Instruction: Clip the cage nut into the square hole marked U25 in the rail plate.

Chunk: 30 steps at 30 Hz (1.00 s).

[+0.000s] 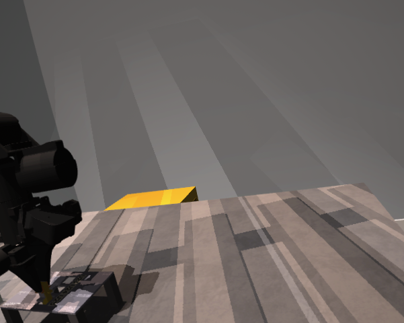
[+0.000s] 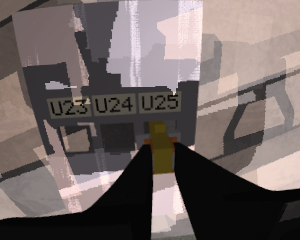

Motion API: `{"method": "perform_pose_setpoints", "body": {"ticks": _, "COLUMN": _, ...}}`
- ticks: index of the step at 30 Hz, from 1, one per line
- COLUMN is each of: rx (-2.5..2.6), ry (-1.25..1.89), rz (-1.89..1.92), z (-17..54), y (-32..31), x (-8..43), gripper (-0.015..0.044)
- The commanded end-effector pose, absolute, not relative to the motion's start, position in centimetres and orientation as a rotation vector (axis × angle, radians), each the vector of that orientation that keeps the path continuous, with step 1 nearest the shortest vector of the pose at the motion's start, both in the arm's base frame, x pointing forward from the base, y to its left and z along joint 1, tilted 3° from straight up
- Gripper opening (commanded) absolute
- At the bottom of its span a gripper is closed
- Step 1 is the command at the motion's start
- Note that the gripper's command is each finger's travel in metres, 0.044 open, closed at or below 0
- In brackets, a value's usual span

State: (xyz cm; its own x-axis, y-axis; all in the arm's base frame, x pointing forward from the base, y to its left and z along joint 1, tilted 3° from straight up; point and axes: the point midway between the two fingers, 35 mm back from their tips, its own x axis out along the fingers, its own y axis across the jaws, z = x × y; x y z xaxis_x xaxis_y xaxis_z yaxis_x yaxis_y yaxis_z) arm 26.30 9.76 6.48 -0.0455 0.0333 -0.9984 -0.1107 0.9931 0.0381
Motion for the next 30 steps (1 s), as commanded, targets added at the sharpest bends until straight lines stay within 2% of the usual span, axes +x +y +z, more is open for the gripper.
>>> {"method": "perform_pose_setpoints", "body": {"ticks": 1, "rx": -0.050, "ry": 1.612, "rz": 0.124, "z": 6.45, "y": 9.76, "x": 26.31, "gripper": 0.0035}}
{"method": "perform_pose_setpoints", "body": {"ticks": 30, "rx": -0.012, "ry": 1.614, "rz": 0.162, "z": 6.30, "y": 9.58, "x": 26.33, "gripper": 0.0035}}
